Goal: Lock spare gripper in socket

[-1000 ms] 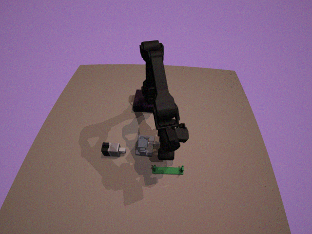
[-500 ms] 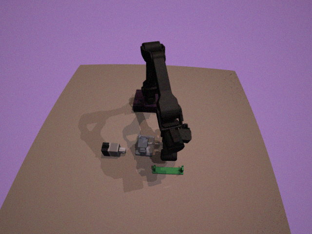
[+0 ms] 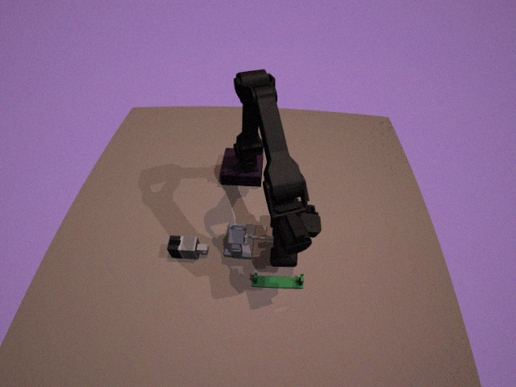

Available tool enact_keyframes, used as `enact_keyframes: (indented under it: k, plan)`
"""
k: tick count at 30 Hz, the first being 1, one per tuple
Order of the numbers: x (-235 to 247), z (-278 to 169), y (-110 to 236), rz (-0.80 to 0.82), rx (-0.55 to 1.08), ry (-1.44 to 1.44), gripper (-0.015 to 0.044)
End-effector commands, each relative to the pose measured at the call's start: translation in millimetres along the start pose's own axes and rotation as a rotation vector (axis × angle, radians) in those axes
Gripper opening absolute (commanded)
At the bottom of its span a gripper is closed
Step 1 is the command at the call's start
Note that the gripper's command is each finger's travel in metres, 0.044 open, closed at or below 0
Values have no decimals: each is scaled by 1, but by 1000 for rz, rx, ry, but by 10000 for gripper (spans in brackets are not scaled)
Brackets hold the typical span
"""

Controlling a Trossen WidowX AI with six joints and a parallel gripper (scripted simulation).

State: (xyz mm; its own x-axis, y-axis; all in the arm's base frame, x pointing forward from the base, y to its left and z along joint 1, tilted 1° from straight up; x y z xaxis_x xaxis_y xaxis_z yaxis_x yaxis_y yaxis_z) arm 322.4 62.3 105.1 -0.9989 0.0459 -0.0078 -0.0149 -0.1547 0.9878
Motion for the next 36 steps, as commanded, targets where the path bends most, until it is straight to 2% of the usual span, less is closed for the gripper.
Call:
enact_keyframes:
  k: [1, 36]
  plan:
    - [-3, 3, 2, -5, -5, -4, 0]
    - [-8, 27, 2, 28, -5, -8, 0]
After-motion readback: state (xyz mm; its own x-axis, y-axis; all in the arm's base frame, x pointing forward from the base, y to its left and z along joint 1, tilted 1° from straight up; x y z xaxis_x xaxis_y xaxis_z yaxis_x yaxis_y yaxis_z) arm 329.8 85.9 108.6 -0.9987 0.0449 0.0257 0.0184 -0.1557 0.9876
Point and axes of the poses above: the point midway between the two fingers, 35 mm back from their tips, its own y axis back along the fingers, its own x axis across the jaws, z = x × y, the point moved 6 cm from there along y, back along the fingers, and after that the axes turned 10 degrees about y, right-handed, at the moved point
